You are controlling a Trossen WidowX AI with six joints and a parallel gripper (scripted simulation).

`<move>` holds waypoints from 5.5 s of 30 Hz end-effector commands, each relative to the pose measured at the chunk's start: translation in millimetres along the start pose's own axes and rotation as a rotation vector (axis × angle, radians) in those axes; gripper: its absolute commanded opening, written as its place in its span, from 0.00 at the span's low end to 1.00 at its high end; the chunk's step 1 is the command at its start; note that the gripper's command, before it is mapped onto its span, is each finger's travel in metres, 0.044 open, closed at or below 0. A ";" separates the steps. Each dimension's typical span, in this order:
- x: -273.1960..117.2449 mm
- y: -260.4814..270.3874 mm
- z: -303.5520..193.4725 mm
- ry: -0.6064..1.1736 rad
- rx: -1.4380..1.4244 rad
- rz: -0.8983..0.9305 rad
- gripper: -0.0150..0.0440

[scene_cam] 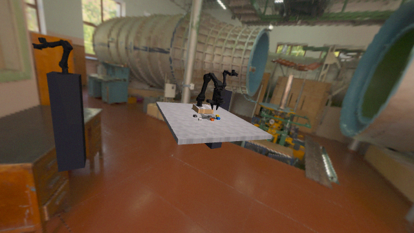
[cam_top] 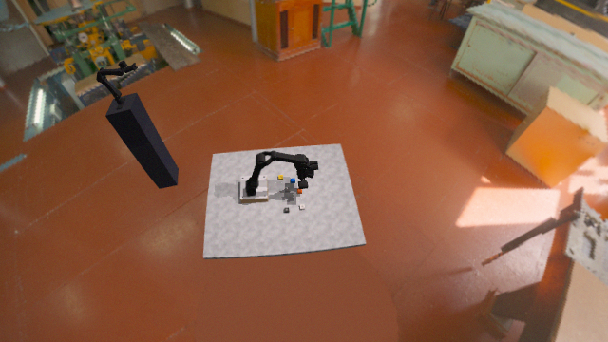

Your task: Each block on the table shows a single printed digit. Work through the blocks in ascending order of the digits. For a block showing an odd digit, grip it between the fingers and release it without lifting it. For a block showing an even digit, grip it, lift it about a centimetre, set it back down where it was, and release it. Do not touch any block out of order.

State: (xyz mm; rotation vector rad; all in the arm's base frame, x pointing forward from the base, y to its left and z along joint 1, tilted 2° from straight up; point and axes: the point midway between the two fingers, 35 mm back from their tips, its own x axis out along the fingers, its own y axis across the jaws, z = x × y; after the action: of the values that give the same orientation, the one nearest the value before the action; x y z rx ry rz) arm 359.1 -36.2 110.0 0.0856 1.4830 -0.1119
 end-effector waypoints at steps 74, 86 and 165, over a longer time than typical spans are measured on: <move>105.5 12.6 -100.6 0.022 0.004 -0.002 0.46; 105.5 12.6 -100.6 0.022 0.004 -0.002 0.46; 79.2 98.7 -59.1 0.018 0.005 0.006 0.93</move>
State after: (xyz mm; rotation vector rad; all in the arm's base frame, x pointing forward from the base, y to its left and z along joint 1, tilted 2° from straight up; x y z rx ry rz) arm 321.6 68.4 32.8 0.0959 1.4921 -0.1020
